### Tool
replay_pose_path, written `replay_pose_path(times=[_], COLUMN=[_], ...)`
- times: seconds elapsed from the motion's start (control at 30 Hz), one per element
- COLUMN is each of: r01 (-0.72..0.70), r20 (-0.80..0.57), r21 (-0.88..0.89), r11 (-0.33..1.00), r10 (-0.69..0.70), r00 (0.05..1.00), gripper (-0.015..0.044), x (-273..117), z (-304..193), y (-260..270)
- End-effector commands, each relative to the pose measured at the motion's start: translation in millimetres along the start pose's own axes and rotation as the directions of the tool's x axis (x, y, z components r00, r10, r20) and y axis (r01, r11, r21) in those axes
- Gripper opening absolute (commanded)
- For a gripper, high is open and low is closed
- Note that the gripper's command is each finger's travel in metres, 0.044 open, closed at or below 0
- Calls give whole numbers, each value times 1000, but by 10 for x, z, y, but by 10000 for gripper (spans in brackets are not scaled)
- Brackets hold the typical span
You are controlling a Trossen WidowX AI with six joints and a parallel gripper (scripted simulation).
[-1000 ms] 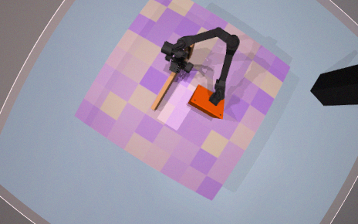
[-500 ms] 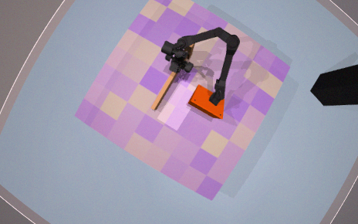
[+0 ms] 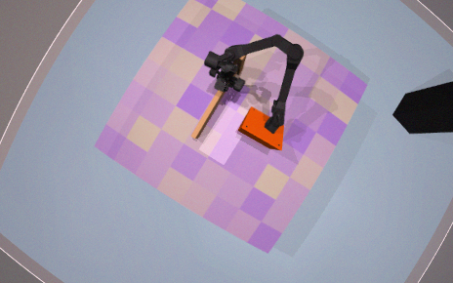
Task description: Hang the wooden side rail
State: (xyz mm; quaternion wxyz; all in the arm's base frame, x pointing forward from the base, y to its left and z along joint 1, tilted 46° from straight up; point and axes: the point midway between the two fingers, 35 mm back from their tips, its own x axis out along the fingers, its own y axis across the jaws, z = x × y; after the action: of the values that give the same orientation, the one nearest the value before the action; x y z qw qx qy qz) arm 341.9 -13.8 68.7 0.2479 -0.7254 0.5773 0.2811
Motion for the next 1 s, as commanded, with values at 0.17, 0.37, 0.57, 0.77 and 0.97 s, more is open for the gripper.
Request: replay_pose_path(times=[0.17,0.37,0.57,0.77,0.97], r01=[16,16,16,16,16], r20=[-2,-2,-2,-2,-2], r21=[2,2,2,2,2], r11=[1000,1000,1000,1000,1000], r10=[-16,-16,-16,-16,-16], r00=[1000,1000,1000,1000,1000], gripper=[0,0,0,0,0], x=[-52,-52,-52,-50,-50], z=[-32,-38,-45,-51,-58], y=[-27,-27,-26,-25,-26])
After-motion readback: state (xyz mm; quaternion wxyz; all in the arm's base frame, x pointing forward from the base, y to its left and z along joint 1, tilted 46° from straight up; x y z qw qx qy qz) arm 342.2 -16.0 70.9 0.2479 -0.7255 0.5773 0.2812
